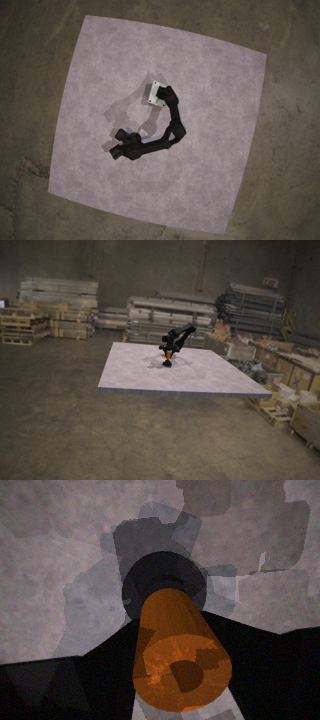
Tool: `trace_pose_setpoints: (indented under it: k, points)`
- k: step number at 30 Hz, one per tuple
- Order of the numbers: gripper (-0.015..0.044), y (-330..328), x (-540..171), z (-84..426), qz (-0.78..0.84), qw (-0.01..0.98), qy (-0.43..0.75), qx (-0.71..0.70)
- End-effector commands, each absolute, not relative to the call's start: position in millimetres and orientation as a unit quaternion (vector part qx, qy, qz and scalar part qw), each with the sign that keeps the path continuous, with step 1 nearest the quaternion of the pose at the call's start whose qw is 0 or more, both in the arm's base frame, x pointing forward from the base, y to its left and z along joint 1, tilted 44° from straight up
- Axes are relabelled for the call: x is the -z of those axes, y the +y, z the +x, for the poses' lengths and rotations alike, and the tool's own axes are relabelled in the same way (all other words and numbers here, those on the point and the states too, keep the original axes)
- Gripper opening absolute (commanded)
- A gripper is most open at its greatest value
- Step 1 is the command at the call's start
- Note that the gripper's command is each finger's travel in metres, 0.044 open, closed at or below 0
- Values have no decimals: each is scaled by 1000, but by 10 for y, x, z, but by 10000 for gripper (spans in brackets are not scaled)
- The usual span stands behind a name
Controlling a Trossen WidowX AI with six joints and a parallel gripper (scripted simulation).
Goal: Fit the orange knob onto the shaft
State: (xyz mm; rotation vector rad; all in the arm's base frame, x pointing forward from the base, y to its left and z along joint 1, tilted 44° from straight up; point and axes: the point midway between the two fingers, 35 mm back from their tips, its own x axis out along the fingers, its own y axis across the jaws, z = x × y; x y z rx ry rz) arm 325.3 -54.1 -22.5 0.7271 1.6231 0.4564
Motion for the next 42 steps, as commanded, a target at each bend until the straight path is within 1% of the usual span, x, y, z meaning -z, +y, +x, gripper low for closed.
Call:
trace_pose_setpoints:
  k: [1, 5, 11, 33, 39, 42]
  points:
    - [0, -571, 207, 3241, 316, 608, 702, -197]
    - [0, -581, 198, 3246, 324, 604, 704, -188]
    - [0, -591, 207, 3264, 378, 571, 718, -122]
    - [0, -569, 187, 3239, 380, 570, 719, -119]
    - [0, -577, 189, 3230, 433, 531, 727, -50]
    - [0, -577, 202, 3233, 435, 529, 727, -46]
